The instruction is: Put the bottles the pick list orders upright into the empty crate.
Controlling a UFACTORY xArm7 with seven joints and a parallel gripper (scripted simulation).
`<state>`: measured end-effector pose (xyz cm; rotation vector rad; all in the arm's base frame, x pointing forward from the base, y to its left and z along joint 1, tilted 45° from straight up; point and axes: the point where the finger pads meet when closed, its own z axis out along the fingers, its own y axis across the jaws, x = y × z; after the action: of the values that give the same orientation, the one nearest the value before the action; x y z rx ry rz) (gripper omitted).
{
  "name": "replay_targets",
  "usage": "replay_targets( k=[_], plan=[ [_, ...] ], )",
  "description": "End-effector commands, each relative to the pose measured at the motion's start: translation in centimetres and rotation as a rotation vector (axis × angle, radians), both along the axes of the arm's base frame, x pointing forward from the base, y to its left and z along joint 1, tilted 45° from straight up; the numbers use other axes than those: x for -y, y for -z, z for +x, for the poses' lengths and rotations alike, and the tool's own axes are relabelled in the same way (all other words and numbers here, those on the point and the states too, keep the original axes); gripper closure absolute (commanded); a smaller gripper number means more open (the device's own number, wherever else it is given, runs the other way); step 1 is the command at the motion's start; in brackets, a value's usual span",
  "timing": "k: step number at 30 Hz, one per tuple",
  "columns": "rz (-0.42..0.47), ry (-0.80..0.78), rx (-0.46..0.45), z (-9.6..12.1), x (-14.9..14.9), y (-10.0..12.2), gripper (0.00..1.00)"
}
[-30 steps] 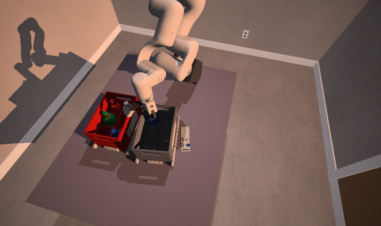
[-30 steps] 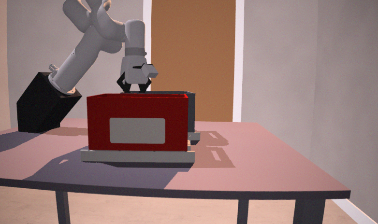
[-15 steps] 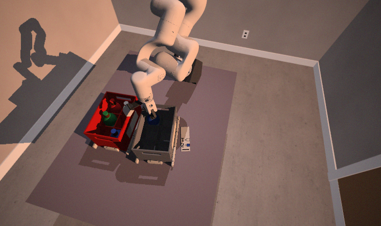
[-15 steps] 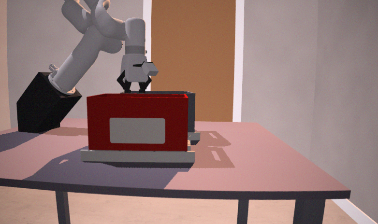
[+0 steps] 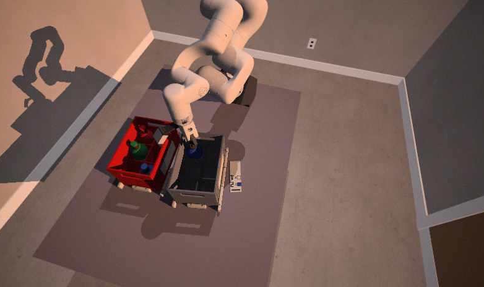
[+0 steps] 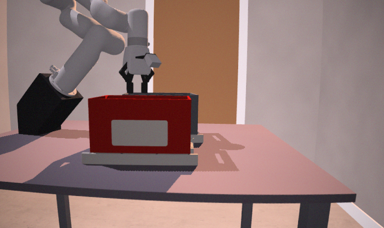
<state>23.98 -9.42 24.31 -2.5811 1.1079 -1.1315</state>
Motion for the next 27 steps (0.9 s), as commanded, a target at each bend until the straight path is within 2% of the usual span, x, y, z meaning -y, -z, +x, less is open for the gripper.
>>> replay_targets(
  k=[1,14,27],
  plan=[
    [-0.003,0.001,0.007,-1.2,-0.3,-1.2,0.35],
    [-0.003,0.001,0.007,-3.2,-0.8,-3.3,0.35],
    [-0.003,0.001,0.007,-3.2,-0.8,-3.3,0.35]
  ],
)
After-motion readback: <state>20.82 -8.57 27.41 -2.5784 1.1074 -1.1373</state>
